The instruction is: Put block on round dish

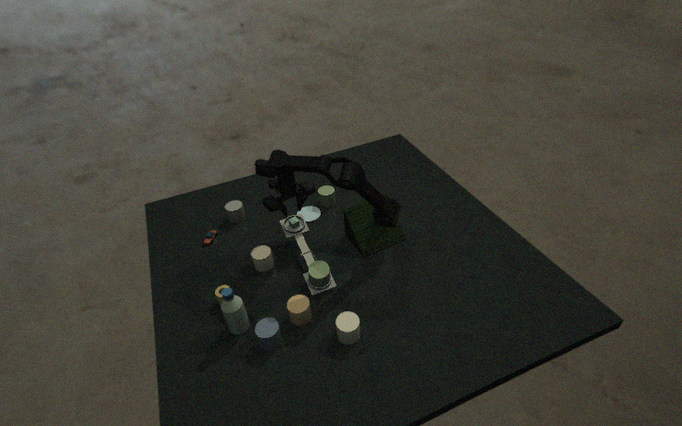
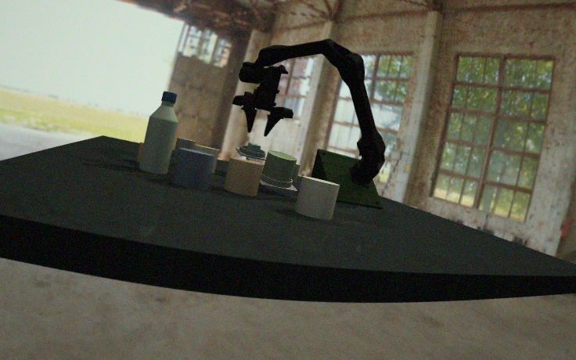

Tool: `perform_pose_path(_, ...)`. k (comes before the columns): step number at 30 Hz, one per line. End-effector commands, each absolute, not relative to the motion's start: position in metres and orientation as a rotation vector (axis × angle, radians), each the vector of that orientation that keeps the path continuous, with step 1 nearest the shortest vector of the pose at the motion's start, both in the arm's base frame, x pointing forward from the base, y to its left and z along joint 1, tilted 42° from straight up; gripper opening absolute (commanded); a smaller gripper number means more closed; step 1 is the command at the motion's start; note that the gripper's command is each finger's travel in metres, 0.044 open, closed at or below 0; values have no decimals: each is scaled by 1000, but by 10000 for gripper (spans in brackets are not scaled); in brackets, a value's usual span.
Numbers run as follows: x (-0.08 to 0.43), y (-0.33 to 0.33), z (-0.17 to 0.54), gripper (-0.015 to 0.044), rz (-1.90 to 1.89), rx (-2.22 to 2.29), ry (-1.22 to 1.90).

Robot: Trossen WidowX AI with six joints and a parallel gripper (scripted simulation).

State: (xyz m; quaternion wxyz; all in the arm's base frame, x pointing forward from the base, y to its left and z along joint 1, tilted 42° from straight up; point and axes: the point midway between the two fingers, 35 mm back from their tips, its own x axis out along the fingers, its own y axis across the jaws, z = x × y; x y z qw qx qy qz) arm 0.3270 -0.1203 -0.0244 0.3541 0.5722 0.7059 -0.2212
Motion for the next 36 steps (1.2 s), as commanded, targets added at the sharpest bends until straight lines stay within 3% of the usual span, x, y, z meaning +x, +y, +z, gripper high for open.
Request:
perform_pose_path(1,328,-118,-26,260,-580,1492,1822)
perform_pose_path(32,324,-86,-62,260,-579,1493,1823)
perform_pose_path(36,324,-86,-62,155,-579,1493,1823)
